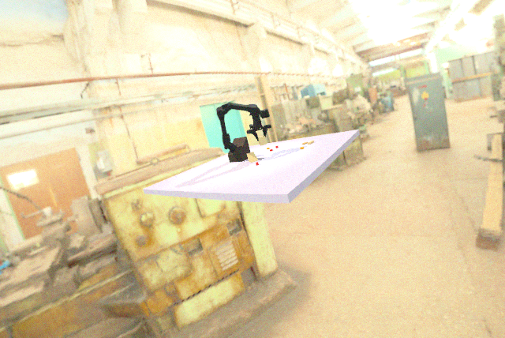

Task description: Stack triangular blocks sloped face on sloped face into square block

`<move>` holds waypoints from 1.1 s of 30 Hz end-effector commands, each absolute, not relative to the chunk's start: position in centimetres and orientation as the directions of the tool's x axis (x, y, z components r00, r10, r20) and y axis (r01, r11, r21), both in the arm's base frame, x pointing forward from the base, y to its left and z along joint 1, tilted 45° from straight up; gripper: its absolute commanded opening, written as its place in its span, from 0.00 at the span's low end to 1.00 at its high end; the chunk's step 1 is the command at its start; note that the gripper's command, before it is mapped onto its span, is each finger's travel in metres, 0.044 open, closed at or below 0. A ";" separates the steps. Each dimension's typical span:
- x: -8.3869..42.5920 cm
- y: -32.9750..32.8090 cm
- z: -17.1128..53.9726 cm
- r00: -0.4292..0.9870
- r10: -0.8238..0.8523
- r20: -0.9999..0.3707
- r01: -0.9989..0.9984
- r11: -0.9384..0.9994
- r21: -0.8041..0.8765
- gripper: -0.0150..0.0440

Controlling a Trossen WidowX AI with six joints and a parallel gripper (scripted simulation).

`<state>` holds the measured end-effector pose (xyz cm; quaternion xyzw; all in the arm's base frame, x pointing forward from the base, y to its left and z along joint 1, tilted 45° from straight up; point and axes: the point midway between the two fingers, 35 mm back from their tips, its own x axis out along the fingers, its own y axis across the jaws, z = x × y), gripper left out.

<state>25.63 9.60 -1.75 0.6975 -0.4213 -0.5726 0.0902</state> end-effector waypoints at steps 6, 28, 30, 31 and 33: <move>27.5 8.0 1.6 0.002 -0.688 -0.726 -0.496 -0.631 0.597 0.25; 29.5 2.6 9.5 0.000 -0.697 -0.717 -0.499 -0.621 0.604 0.25; 29.6 2.1 10.2 -0.001 -0.699 -0.715 -0.497 -0.620 0.607 0.25; 29.6 1.8 10.6 -0.001 -0.700 -0.714 -0.495 -0.620 0.609 0.25; 29.6 1.2 11.3 -0.002 -0.703 -0.712 -0.492 -0.618 0.612 0.25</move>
